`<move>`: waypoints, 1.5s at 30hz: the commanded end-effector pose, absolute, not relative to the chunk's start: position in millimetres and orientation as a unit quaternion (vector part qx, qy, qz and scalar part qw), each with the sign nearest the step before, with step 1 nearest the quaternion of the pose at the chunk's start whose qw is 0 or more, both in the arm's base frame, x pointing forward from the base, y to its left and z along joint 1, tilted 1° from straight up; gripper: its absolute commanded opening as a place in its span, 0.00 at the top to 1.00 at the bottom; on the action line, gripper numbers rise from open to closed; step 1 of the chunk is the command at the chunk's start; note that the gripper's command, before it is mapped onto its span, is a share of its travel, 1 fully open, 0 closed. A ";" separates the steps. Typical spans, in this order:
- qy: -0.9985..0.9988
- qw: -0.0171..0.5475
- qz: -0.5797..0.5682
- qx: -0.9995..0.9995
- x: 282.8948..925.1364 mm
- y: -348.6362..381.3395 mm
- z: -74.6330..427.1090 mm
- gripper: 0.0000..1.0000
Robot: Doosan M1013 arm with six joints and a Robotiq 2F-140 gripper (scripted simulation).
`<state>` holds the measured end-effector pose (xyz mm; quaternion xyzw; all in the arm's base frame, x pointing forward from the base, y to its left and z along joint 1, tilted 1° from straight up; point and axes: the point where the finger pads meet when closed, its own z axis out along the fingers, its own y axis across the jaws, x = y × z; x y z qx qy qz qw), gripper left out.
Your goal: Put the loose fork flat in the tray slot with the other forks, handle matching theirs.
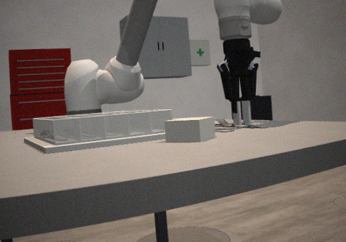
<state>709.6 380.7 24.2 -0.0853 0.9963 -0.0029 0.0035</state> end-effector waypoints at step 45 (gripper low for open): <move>0.996 0.004 -0.003 -0.085 709.7 380.7 19.1 0.97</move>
